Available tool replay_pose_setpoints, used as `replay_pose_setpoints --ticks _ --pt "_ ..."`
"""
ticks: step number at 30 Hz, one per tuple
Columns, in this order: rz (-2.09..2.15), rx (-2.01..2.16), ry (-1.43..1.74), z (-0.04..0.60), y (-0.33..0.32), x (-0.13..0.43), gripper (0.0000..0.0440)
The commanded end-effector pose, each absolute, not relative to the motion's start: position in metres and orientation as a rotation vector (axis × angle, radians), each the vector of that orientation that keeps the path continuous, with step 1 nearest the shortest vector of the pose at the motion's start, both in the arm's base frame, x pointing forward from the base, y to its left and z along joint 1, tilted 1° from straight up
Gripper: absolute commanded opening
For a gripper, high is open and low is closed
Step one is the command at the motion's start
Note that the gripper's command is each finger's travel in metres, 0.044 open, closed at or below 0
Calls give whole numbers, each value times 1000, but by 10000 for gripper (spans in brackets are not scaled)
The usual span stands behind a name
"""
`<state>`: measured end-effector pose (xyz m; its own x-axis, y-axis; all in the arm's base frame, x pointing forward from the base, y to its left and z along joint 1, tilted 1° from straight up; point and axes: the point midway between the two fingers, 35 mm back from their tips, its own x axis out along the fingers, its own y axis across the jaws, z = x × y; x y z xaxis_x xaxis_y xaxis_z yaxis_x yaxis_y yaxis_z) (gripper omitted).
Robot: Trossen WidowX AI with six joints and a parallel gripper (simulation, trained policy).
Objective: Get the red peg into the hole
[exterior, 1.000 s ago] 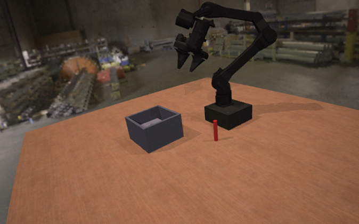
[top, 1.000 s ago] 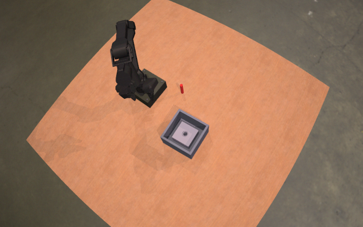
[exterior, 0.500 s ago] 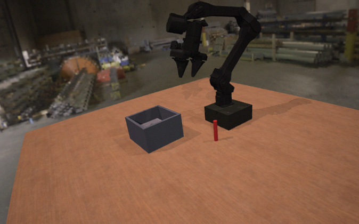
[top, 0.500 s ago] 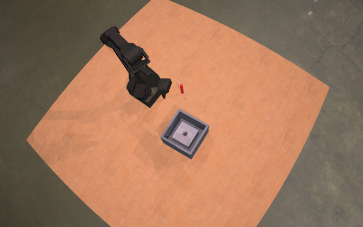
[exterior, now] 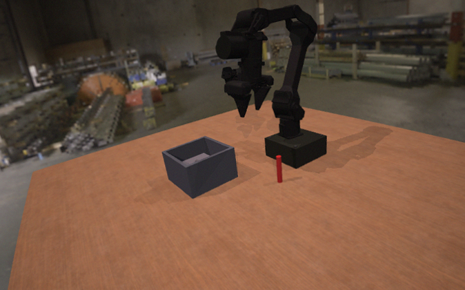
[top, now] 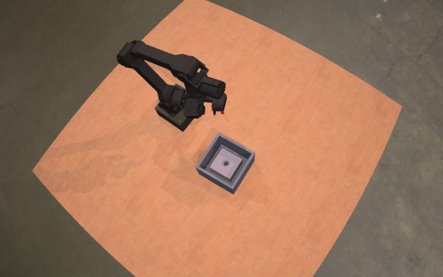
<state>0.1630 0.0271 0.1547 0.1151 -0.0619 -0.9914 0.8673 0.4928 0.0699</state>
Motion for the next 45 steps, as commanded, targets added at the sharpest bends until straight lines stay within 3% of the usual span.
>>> replay_pose_setpoints --ticks 1,33,38,45 --pt "-847 778 1310 139 39 160 440" --pt "-796 782 1336 2 117 164 432" --pt "-806 797 1350 -10 119 159 349" --pt "-815 802 1405 -13 121 155 168"
